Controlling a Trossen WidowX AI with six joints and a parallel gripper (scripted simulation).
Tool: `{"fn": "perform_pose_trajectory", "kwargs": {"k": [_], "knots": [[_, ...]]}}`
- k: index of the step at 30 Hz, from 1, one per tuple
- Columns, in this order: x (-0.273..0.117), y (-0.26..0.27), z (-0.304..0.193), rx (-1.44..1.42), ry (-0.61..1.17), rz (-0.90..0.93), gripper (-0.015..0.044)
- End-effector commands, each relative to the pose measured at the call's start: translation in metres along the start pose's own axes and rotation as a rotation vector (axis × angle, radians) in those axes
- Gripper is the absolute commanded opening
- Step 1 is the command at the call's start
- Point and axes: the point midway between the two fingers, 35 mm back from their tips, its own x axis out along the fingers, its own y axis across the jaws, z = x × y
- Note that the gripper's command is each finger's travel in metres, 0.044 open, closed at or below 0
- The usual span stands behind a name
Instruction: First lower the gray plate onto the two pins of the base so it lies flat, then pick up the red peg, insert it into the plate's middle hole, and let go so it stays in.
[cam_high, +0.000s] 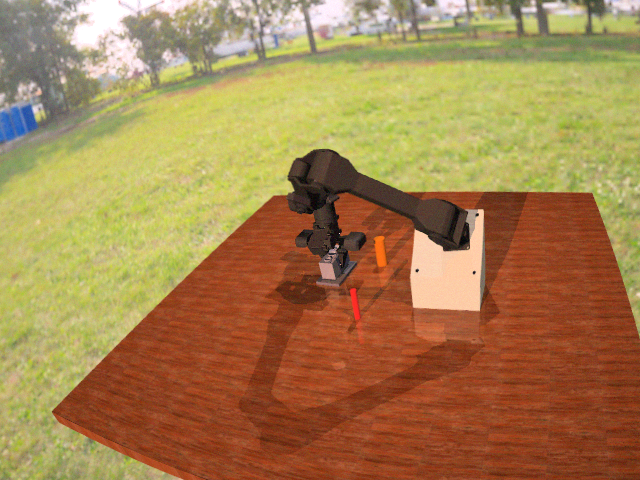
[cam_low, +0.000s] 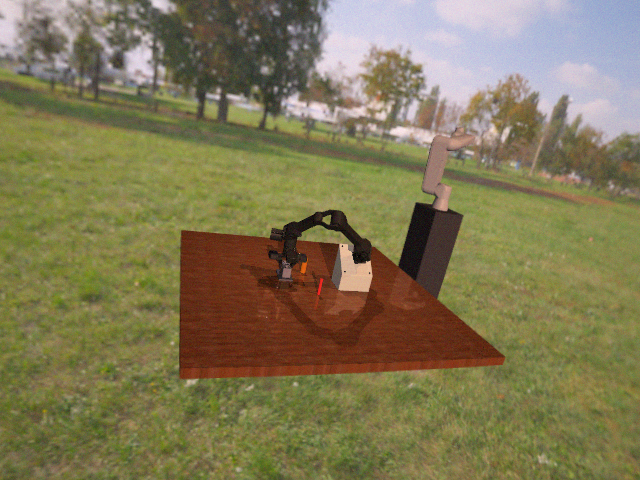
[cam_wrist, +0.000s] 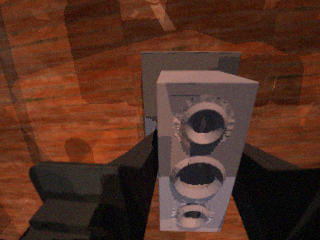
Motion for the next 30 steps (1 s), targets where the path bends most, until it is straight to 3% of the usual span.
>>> {"fn": "perform_pose_trajectory", "kwargs": {"k": [1, 5, 22, 27, 30], "knots": [[0.000, 0.000, 0.000, -0.001, 0.000, -0.001, 0.0000], [0.000, 0.000, 0.000, -0.001, 0.000, -0.001, 0.0000], [0.000, 0.000, 0.000, -0.001, 0.000, -0.001, 0.0440], [-0.003, -0.001, 0.000, -0.001, 0.001, -0.001, 0.0440], [-0.041, -0.005, -0.003, 0.004, 0.006, -0.002, 0.0440]]}}
